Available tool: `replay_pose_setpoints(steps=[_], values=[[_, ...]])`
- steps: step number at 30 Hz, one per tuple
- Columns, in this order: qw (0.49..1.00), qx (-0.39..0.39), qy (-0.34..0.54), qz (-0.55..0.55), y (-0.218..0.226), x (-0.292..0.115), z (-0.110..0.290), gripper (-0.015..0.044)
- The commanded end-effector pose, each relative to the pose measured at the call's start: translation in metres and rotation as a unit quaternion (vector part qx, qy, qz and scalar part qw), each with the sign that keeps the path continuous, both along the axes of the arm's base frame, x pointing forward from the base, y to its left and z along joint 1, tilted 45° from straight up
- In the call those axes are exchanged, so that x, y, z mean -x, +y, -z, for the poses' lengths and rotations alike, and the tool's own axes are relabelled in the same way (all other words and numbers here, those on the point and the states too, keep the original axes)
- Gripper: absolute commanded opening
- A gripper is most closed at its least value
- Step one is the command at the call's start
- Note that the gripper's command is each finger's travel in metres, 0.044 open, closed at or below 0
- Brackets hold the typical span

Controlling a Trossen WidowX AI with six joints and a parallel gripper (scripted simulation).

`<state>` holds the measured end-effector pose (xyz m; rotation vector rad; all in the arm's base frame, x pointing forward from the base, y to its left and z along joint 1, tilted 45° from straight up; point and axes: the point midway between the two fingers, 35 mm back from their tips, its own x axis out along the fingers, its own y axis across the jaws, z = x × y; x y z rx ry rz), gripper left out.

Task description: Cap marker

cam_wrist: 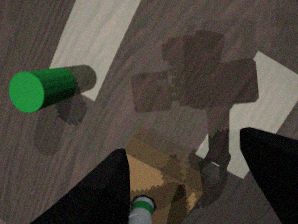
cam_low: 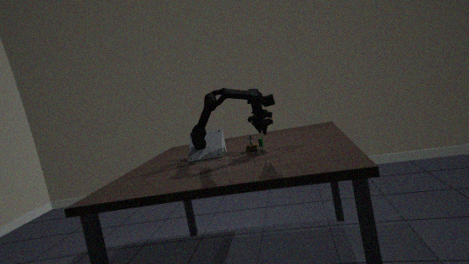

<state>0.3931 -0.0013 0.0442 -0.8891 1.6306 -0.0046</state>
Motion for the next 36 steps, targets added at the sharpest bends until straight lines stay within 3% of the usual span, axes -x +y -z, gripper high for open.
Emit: replay_pose_setpoints(steps=[1,5,10,15,36], values=[[0.982,0.048,0.122,-0.139,0.057,0.014,0.033,0.024],[0.944,0.089,0.21,-0.239,0.095,0.027,0.054,0.024],[0.942,0.091,0.213,-0.243,0.096,0.027,0.055,0.024],[0.942,0.092,0.213,-0.243,0.073,0.028,0.079,0.024],[0.942,0.092,0.213,-0.243,0.052,0.027,0.101,0.024]])
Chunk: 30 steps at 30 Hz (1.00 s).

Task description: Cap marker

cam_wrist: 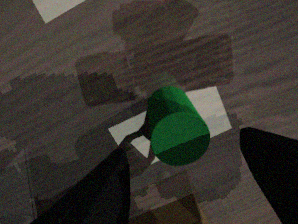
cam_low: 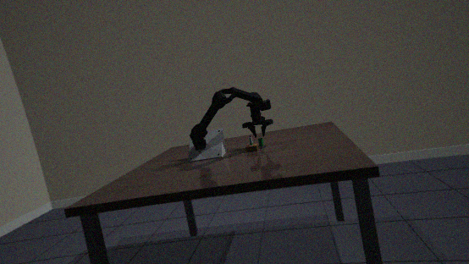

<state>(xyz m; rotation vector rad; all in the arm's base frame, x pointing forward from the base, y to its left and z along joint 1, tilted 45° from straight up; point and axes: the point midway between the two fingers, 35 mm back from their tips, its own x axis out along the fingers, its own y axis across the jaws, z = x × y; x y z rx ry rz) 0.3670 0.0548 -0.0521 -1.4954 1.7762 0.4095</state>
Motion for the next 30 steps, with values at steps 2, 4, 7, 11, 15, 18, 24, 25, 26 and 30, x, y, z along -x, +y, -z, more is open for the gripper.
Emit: replay_pose_setpoints(steps=[2,4,7,11,15,18,24,25,26,30], values=[[1.0,0.002,0.002,-0.002,-0.007,0.0,0.007,0.024],[1.0,0.002,0.002,-0.002,-0.009,0.0,0.009,0.024],[1.0,0.002,0.002,-0.002,-0.012,0.0,0.012,0.024],[1.0,0.003,0.002,-0.002,-0.017,0.0,0.017,0.024],[1.0,0.002,0.002,-0.001,-0.021,0.001,0.022,0.024],[1.0,0.003,0.002,-0.001,-0.025,0.001,0.025,0.024],[1.0,0.003,0.002,-0.001,-0.031,0.001,0.031,0.024],[1.0,0.004,0.002,-0.001,-0.032,0.001,0.032,0.024],[1.0,0.004,0.002,-0.001,-0.032,0.001,0.032,0.024],[1.0,0.004,0.002,-0.001,-0.032,0.001,0.032,0.0135]])
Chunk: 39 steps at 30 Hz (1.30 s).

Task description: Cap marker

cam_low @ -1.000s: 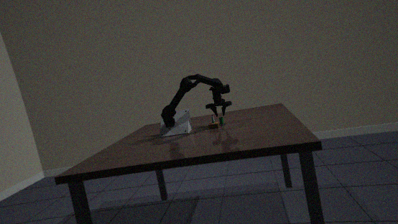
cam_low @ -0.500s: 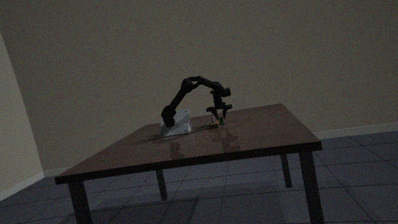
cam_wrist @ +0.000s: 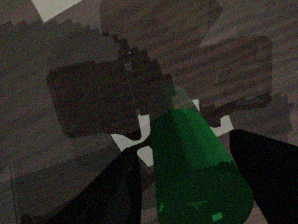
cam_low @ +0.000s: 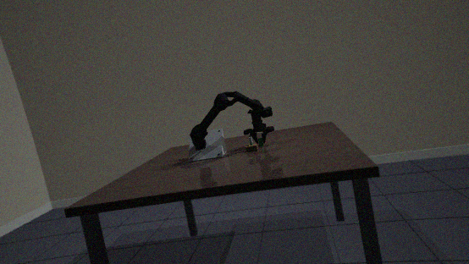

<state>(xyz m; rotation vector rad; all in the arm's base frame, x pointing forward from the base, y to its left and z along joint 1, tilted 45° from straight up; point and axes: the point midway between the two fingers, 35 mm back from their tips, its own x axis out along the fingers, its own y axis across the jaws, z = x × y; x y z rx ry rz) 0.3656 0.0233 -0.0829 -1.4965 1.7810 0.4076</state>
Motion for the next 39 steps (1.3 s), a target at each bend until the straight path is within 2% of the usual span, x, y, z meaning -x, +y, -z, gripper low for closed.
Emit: replay_pose_setpoints(steps=[1,9,12,29,39], values=[[1.0,0.002,0.0,-0.002,-0.001,0.0,0.001,0.0128],[1.0,0.002,0.0,-0.002,-0.001,0.0,0.001,0.0075],[1.0,0.001,0.0,-0.002,0.003,0.0,-0.002,0.0],[1.0,0.0,0.001,-0.002,0.041,-0.001,-0.041,0.0],[1.0,0.0,0.001,-0.002,0.037,0.004,-0.06,0.0]])
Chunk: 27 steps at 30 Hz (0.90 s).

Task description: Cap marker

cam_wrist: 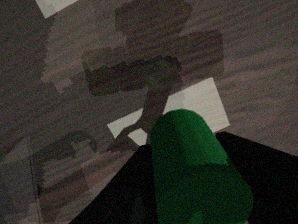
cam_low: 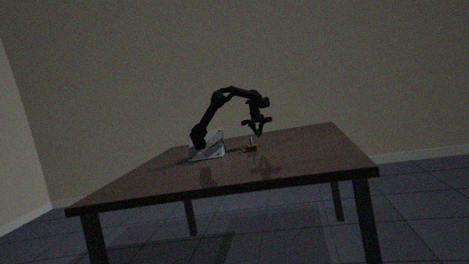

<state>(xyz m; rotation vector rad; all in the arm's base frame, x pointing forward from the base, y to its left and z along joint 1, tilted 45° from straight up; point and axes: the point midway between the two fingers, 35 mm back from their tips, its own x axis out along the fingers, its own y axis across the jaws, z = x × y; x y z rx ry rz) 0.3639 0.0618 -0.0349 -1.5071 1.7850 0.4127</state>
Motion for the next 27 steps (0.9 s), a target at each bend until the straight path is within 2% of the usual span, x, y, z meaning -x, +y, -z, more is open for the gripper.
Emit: replay_pose_setpoints(steps=[1,27], values=[[1.0,-0.002,-0.003,0.001,-0.002,0.003,-0.015,0.0],[1.0,-0.001,-0.001,0.001,-0.029,0.037,-0.088,0.0]])
